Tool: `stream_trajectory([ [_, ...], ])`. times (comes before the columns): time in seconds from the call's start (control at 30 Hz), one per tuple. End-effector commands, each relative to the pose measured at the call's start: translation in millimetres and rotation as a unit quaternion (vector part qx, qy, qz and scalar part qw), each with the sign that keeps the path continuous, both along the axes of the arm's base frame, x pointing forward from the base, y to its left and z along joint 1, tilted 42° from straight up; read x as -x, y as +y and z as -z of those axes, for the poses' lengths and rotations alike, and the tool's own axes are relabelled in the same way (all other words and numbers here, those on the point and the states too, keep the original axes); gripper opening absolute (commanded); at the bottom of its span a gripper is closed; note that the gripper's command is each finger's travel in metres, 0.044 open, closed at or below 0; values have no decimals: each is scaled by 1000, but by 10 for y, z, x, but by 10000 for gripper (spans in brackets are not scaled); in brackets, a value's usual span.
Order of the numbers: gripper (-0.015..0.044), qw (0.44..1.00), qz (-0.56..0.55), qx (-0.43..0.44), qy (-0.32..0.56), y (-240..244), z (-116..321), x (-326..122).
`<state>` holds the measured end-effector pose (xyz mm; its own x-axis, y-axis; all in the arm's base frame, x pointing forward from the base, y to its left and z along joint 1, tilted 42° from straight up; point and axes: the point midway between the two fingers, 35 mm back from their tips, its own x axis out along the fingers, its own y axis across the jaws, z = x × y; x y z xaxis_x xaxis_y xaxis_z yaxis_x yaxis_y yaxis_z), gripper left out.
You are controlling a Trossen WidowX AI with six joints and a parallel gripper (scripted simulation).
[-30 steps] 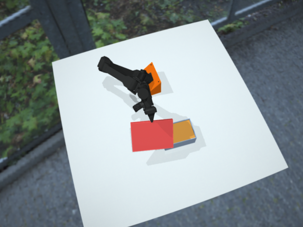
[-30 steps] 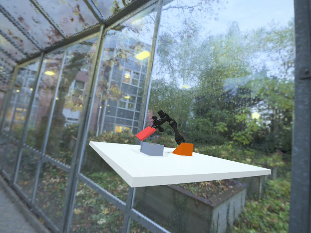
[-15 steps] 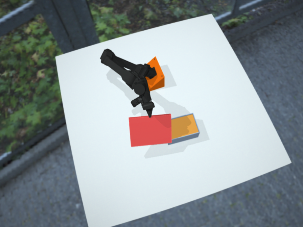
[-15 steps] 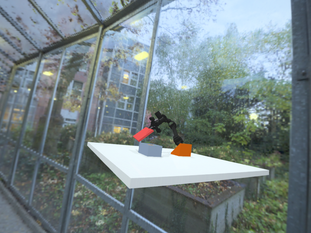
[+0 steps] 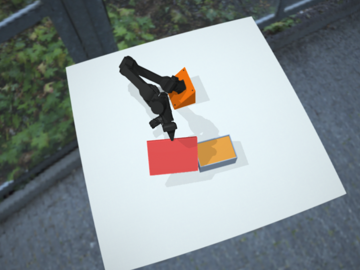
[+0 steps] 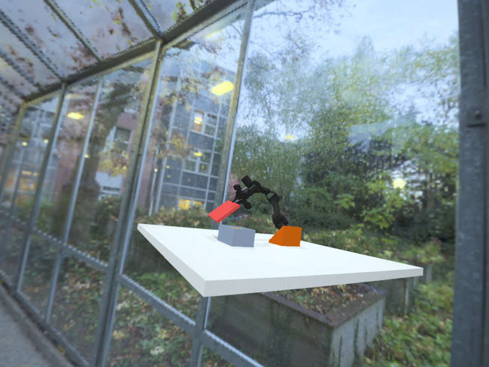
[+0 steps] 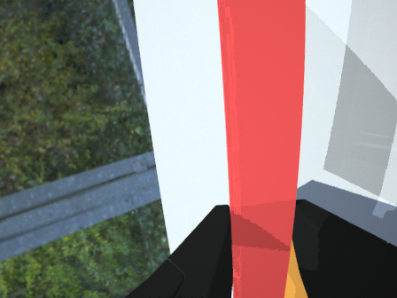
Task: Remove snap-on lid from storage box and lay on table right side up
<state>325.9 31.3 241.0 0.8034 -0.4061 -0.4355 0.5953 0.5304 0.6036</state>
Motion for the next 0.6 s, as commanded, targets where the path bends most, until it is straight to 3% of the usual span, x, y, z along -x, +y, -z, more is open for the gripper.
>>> stream_trajectory([
  [0.0,0,1000,-6,-4,-8,-31,-119,2],
  [0.57,0,1000,-6,-3,-8,-287,-345,38],
])
